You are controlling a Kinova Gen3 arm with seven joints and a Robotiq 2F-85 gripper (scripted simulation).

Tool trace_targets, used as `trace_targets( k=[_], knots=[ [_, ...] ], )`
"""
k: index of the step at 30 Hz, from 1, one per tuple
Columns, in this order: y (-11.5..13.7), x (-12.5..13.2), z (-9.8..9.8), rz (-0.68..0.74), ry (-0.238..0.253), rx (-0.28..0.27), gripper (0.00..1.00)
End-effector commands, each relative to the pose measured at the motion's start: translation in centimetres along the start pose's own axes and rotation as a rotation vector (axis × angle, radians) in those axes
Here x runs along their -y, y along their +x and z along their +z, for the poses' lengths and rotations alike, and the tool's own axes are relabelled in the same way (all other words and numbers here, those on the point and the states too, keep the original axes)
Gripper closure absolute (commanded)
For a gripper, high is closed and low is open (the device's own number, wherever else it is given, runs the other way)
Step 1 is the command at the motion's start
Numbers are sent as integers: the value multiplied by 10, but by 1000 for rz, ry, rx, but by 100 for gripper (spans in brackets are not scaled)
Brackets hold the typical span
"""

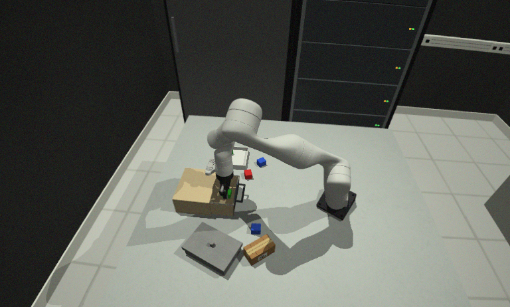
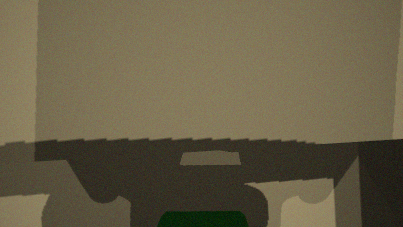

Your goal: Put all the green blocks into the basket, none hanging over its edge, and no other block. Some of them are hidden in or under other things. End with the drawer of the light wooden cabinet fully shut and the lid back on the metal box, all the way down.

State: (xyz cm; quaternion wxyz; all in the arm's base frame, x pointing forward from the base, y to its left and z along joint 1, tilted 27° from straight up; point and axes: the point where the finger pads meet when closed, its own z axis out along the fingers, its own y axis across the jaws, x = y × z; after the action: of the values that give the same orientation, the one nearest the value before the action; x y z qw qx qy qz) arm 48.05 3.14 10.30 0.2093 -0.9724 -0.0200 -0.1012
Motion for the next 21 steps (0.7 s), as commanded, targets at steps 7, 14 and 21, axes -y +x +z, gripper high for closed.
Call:
trace_targets(
  k=[7, 14, 21],
  knots=[
    [1, -2, 0, 3, -3, -6, 90],
    [1, -2, -9, 3, -3, -6, 90],
    [2, -2, -23, 0, -3, -8, 90]
  ],
)
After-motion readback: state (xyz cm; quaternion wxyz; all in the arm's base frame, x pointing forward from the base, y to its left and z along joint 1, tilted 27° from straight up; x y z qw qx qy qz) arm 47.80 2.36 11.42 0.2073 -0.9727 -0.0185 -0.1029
